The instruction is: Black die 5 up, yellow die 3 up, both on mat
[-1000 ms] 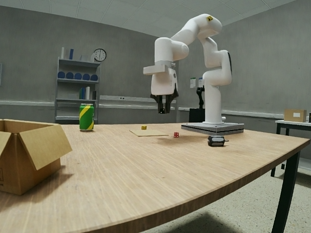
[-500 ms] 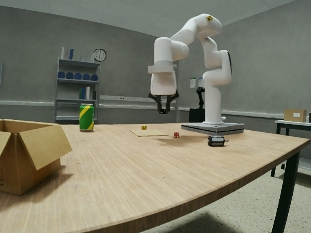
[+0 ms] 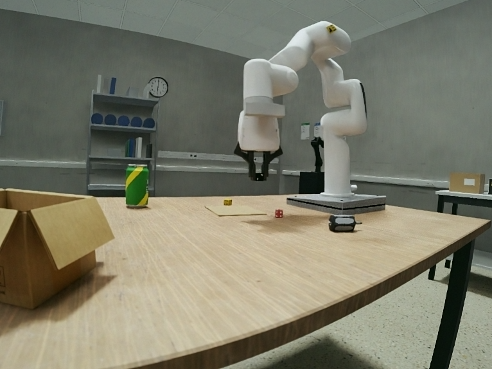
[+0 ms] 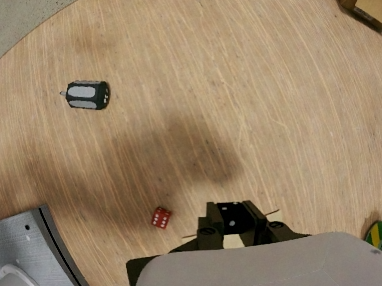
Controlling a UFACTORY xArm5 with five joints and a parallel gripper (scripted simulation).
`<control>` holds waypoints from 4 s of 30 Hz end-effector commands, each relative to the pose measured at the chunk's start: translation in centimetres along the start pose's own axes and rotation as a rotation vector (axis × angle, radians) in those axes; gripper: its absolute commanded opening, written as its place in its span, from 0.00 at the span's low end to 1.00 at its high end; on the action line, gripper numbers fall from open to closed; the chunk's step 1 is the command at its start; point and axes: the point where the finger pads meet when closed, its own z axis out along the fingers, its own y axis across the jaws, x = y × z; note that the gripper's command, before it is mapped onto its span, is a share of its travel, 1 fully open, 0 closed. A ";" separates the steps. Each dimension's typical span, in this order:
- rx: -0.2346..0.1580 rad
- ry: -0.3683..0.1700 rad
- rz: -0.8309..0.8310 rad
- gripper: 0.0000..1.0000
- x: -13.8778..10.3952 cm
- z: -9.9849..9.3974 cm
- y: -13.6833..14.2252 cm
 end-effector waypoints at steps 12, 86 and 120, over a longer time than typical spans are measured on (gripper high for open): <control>-0.003 0.001 -0.431 0.15 0.4 0.0 0.3; -0.002 -0.001 -2.126 0.15 1.9 0.7 1.1; -0.429 -0.222 -2.157 0.15 1.7 0.8 0.8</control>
